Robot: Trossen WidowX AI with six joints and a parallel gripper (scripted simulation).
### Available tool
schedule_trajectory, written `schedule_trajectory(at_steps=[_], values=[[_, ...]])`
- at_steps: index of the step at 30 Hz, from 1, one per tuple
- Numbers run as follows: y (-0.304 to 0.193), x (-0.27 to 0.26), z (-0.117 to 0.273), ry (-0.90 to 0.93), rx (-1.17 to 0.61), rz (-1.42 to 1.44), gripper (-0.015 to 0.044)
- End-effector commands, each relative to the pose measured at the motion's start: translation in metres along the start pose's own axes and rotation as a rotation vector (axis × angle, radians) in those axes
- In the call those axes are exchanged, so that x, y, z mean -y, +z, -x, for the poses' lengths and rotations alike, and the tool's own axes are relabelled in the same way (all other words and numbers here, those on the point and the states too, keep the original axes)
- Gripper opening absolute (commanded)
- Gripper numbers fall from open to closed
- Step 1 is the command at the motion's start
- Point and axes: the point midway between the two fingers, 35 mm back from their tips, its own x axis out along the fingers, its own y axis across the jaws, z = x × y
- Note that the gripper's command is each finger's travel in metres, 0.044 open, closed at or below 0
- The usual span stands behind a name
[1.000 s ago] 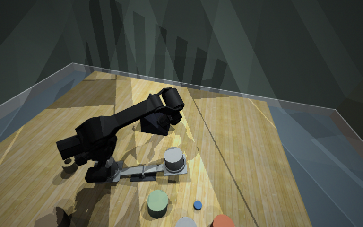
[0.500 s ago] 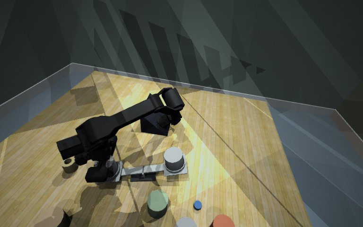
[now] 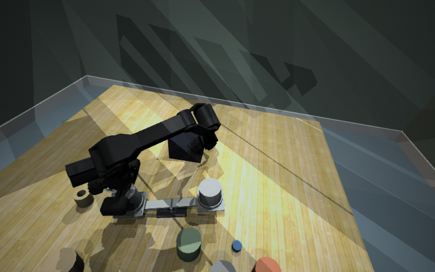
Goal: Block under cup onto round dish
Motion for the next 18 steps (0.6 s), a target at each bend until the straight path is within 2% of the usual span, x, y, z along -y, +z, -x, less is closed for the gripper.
schedule_trajectory(at_steps=[1, 18], values=[[0.002, -0.003, 0.009, 0.009, 0.015, 0.010, 0.0000], [0.003, -0.004, 0.032, 0.018, 0.030, 0.009, 0.0000]])
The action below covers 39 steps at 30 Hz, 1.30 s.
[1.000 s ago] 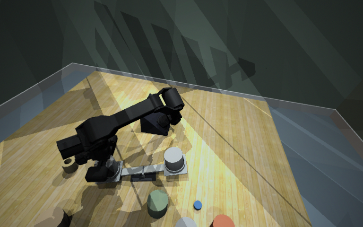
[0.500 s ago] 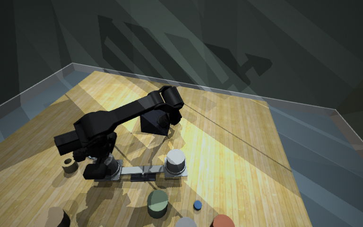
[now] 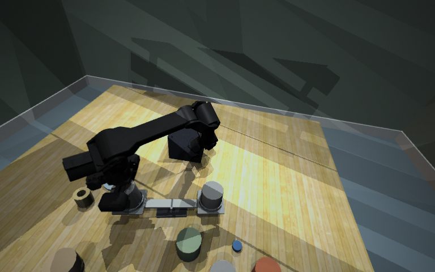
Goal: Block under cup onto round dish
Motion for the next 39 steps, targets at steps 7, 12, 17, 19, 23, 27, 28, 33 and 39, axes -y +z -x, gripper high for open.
schedule_trajectory(at_steps=[7, 12, 17, 19, 23, 27, 28, 33, 39], values=[[0.005, -0.003, 0.020, 0.019, 0.033, 0.012, 0.0000], [0.005, -0.003, 0.026, 0.022, 0.037, 0.012, 0.0000], [0.005, -0.003, 0.033, 0.024, 0.041, 0.012, 0.0000], [0.005, -0.003, 0.036, 0.025, 0.043, 0.012, 0.0000], [0.005, -0.003, 0.041, 0.028, 0.046, 0.011, 0.0000], [0.004, -0.003, 0.046, 0.029, 0.049, 0.011, 0.0000], [0.004, -0.003, 0.047, 0.030, 0.050, 0.011, 0.0000], [0.004, -0.002, 0.054, 0.032, 0.054, 0.011, 0.0000], [0.003, -0.001, 0.062, 0.035, 0.059, 0.010, 0.0000]])
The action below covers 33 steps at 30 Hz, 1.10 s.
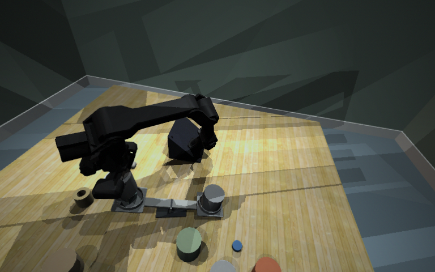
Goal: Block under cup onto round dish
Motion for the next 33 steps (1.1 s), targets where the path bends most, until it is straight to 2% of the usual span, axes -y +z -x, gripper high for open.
schedule_trajectory(at_steps=[1, 25, 33], values=[[0.001, -0.001, 0.010, 0.007, 0.017, 0.009, 0.0000], [-0.002, 0.002, 0.041, 0.017, 0.036, 0.007, 0.0000], [-0.003, 0.003, 0.036, 0.014, 0.023, -0.002, 0.0000]])
